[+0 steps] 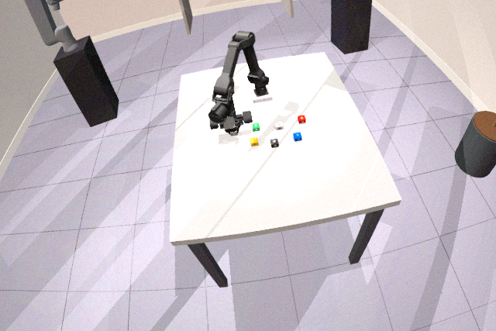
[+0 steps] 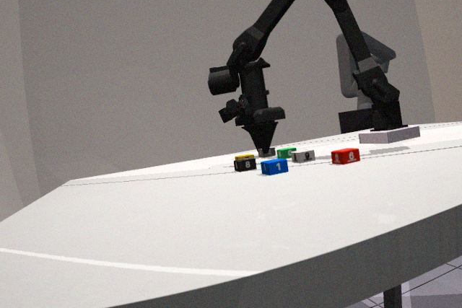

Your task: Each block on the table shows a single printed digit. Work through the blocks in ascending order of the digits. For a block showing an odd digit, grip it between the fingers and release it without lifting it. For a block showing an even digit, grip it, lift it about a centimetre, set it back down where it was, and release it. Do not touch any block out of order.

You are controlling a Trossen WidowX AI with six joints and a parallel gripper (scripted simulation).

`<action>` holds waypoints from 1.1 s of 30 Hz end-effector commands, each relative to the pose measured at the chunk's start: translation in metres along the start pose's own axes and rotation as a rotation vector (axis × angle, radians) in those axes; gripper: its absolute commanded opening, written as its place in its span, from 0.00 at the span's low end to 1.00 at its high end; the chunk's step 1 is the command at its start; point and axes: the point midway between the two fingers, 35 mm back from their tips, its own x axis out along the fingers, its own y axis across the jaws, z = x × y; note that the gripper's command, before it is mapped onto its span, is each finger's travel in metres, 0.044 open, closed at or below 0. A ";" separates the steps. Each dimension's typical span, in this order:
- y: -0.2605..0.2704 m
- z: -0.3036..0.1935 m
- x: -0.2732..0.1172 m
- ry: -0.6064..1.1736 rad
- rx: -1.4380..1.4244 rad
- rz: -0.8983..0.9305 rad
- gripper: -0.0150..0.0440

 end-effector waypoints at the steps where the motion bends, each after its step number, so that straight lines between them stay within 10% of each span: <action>1: -0.001 0.001 -0.006 -0.002 0.001 -0.006 0.46; 33: 0.000 -0.001 0.001 0.002 -0.005 0.000 0.46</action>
